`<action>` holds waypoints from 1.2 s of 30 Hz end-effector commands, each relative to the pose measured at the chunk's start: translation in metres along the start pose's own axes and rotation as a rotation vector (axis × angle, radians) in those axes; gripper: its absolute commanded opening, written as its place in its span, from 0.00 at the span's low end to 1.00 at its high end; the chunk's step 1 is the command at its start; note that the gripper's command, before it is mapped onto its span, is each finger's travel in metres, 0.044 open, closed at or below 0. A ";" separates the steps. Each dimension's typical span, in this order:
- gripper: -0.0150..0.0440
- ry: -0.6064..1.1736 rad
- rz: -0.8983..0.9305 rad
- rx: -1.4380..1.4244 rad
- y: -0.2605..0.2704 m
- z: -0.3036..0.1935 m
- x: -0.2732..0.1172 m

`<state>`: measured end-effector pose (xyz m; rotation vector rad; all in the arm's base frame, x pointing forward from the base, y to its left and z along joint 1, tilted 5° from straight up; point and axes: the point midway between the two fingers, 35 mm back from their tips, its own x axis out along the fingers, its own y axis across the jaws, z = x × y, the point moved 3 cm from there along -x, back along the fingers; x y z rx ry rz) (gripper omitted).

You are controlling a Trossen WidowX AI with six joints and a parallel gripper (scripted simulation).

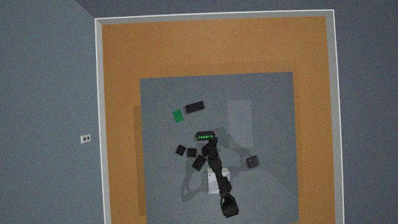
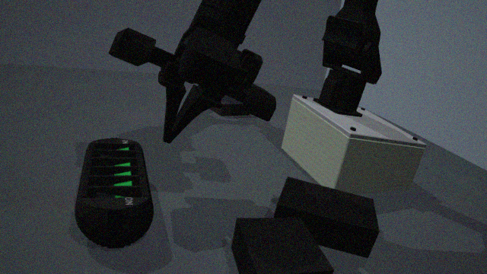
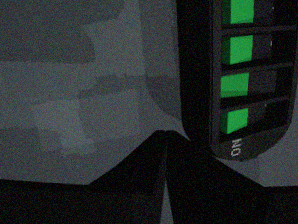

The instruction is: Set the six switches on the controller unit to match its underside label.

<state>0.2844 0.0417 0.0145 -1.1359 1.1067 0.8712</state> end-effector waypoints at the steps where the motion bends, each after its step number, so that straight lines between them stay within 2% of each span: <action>1: 0.25 0.000 0.008 -0.021 0.001 -0.003 0.000; 5: 0.25 -0.024 0.004 -0.101 -0.009 -0.009 0.003; 28: 0.25 -0.019 0.008 -0.096 -0.008 -0.009 0.003; 36: 0.61 0.003 0.068 -0.099 -0.028 0.013 0.000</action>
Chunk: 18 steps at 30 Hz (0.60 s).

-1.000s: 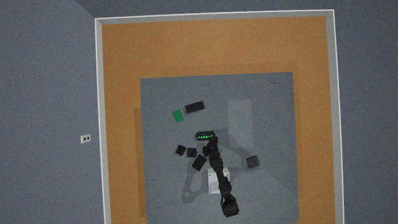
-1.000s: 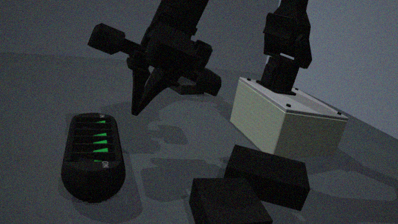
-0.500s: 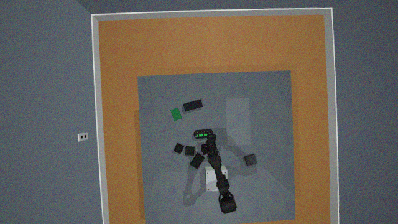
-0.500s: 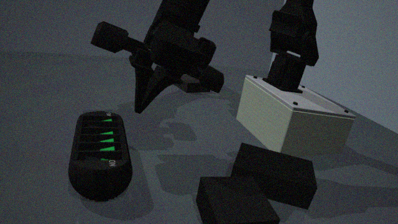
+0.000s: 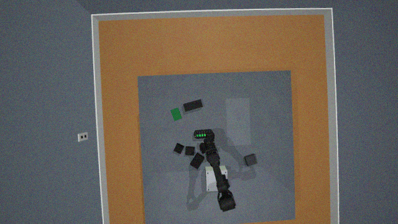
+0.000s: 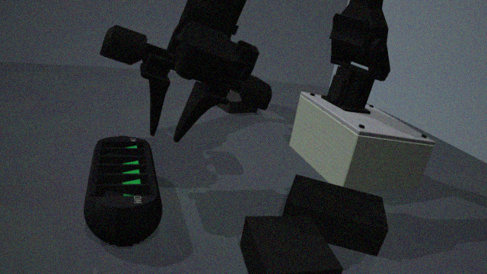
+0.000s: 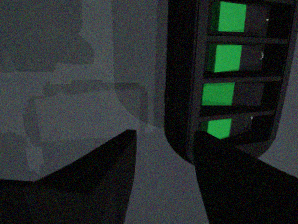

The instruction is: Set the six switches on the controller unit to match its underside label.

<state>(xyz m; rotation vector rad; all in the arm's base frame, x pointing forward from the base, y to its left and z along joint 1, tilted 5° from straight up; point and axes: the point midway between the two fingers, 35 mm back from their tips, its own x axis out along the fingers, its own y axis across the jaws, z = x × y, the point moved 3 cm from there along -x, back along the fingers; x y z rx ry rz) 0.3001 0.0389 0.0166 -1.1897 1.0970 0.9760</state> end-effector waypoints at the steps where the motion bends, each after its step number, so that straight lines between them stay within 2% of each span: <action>1: 0.65 0.014 0.031 -0.001 -0.016 0.014 -0.003; 9: 1.00 0.046 0.102 -0.006 -0.038 0.041 -0.007; 18: 1.00 0.090 0.172 -0.010 -0.055 0.073 -0.013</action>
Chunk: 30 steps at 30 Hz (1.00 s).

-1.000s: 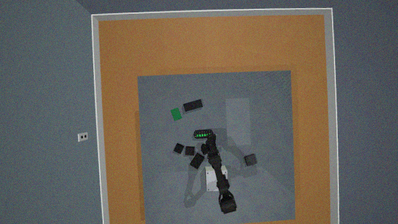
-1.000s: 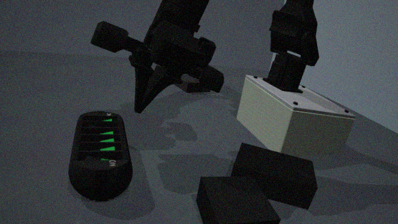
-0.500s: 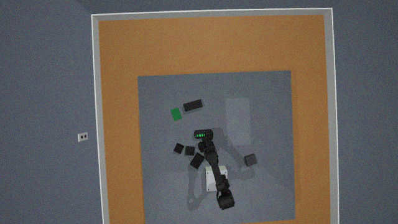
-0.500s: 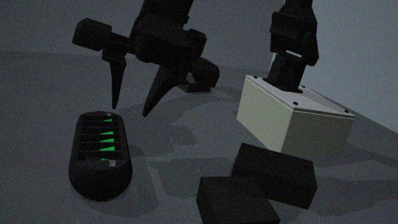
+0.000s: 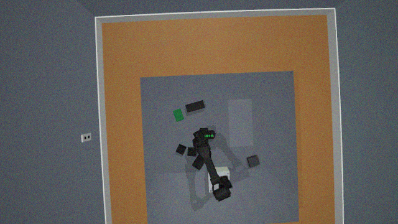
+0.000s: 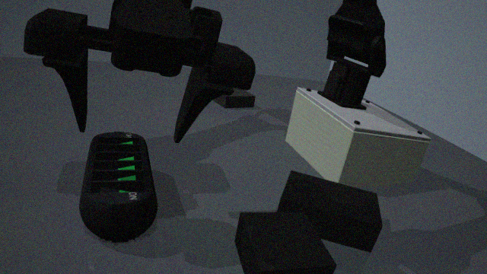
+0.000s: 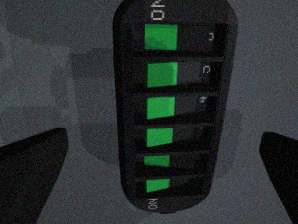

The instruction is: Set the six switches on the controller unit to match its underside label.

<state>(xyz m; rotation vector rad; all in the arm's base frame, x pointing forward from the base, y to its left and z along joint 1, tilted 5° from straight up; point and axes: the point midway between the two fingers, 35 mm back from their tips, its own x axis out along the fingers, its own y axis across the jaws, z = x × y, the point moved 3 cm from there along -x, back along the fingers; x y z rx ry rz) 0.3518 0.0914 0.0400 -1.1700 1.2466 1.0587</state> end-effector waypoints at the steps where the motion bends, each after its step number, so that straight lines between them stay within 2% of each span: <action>1: 1.00 0.028 0.035 -0.001 -0.008 0.017 -0.005; 14: 1.00 0.085 0.104 -0.014 -0.018 0.047 -0.014; 30: 1.00 0.085 0.104 -0.014 -0.017 0.050 0.011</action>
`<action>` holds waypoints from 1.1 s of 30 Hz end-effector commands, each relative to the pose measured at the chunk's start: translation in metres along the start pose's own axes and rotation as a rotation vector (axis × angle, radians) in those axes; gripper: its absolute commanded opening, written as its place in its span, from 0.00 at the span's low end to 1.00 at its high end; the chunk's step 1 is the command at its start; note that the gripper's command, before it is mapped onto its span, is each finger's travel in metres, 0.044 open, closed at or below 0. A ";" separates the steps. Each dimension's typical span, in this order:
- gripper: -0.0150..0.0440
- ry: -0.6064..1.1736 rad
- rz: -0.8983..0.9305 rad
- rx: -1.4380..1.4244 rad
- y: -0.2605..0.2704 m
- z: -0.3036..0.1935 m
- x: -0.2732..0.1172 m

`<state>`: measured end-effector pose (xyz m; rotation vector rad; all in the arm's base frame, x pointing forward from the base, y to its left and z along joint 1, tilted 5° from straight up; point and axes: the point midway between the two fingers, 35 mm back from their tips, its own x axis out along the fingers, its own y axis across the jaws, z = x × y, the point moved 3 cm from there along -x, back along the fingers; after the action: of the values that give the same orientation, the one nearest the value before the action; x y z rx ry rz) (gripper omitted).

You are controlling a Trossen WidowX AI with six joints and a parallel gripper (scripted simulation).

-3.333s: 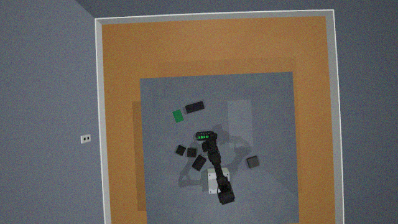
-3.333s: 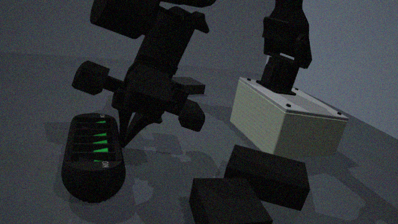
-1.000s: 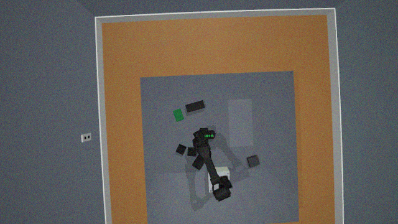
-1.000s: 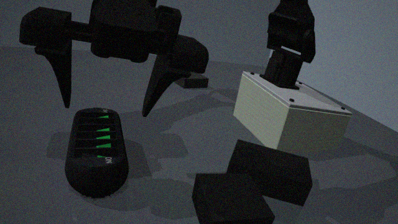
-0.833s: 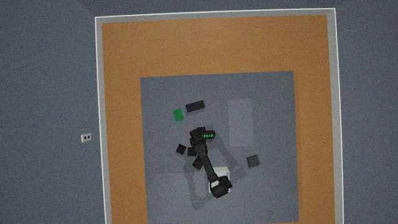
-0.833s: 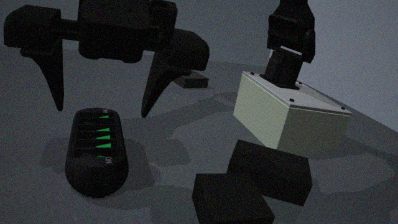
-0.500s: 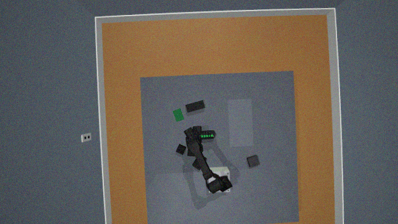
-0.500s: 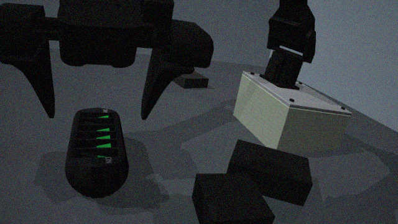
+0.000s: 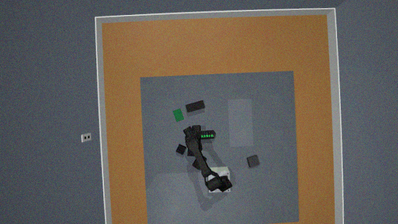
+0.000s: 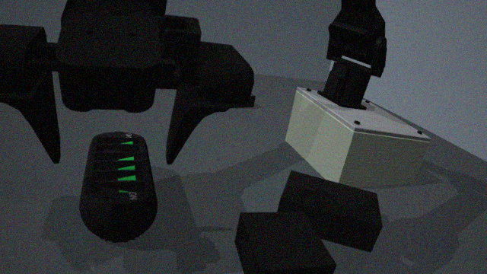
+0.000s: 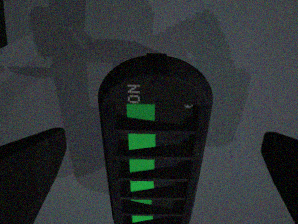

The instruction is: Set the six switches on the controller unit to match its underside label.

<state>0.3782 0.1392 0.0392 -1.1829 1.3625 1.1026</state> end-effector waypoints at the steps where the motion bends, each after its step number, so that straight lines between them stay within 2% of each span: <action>1: 1.00 0.010 0.013 0.002 0.002 0.000 0.013; 27: 1.00 0.010 0.013 0.002 0.003 0.005 0.045; 33: 0.93 0.010 0.013 0.002 0.003 0.005 0.045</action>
<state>0.3759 0.1414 -0.0030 -1.1829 1.3688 1.1052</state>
